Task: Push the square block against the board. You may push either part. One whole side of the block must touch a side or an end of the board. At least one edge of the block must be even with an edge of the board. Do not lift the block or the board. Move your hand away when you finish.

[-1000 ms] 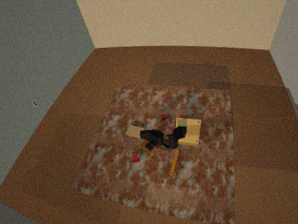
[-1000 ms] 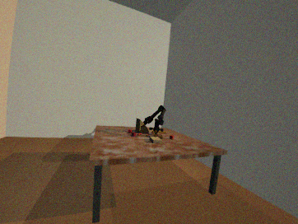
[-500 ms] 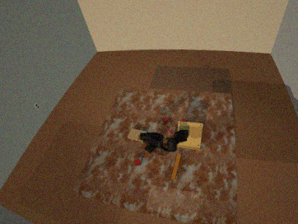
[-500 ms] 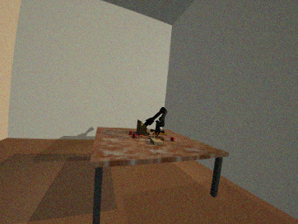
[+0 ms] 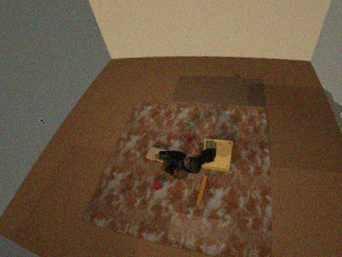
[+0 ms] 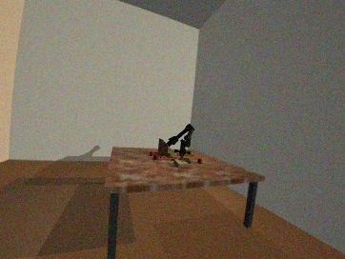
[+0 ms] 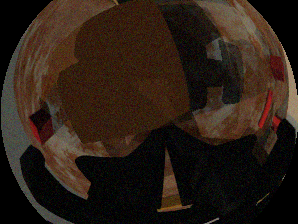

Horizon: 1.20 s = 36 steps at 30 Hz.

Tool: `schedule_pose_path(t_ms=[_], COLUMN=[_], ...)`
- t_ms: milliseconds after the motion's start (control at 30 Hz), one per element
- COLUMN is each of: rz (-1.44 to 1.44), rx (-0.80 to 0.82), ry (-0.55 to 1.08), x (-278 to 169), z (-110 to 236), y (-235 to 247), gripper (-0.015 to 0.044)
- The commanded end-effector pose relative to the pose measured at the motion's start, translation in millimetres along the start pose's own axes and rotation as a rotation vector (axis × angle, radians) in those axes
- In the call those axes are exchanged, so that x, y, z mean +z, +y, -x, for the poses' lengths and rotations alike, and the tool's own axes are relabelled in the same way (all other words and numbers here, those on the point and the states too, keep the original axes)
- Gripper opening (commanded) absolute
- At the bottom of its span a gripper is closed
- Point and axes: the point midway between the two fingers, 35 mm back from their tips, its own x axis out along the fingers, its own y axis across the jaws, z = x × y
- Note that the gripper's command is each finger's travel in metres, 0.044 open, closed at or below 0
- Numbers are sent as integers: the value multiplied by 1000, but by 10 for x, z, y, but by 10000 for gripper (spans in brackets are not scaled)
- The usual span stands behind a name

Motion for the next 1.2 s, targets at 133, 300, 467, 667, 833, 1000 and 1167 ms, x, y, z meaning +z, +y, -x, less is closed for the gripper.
schedule_pose_path(t_ms=[133, 300, 467, 667, 833, 1000, 1167], rz=[2, 1, 1, 1, 0, 0, 0], rx=[1, 1, 2, 2, 3, 0, 1], ry=[0, 0, 1, 2, 3, 5, 1], x=[-103, -184, -265, -360, -438, -396, -415], z=[-1, -3, -6, -10, -13, 182, 536], y=[11, 13, 11, 5, -3, -6, -8], gripper=[0, 0, 0, 0, 0, 0, 0])
